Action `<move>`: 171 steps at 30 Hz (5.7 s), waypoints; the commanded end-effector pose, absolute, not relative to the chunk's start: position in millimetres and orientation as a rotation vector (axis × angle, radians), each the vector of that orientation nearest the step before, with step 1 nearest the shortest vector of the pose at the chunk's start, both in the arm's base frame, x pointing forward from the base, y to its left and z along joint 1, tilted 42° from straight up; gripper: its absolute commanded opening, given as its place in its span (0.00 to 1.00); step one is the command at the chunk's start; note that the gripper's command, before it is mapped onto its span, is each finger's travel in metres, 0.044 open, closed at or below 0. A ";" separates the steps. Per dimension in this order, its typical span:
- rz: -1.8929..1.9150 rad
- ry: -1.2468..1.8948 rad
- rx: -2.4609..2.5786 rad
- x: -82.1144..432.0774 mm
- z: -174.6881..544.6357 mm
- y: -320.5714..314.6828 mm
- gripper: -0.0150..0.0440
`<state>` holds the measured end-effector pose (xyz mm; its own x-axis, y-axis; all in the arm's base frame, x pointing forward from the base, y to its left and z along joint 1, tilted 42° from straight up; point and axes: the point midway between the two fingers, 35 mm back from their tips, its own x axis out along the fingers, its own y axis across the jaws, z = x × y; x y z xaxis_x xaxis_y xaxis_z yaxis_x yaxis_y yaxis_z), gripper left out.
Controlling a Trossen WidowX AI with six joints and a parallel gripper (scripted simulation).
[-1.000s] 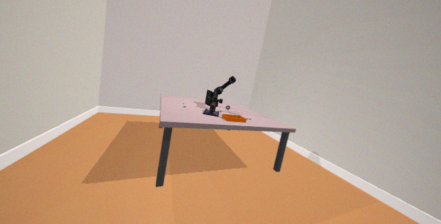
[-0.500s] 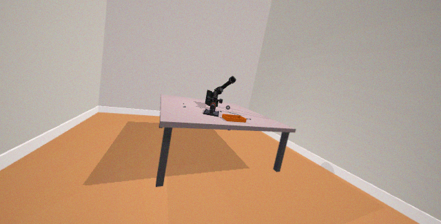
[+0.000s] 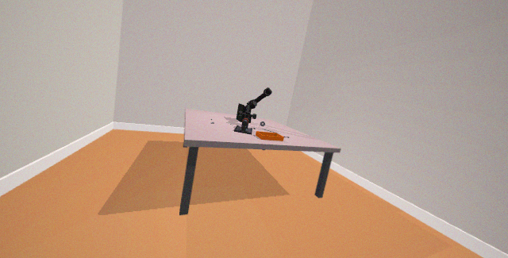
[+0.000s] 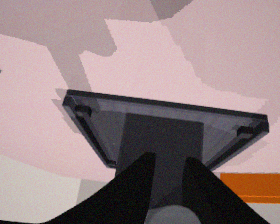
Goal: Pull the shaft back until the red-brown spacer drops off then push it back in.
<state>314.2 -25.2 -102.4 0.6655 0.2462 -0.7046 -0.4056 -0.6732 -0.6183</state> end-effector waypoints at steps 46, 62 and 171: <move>1.028 0.124 -2.065 309.1 -101.3 -23.2 0.25; 1.027 0.123 -2.072 309.6 -101.2 -23.6 0.25; 1.026 0.123 -2.066 331.8 -105.5 -31.5 0.25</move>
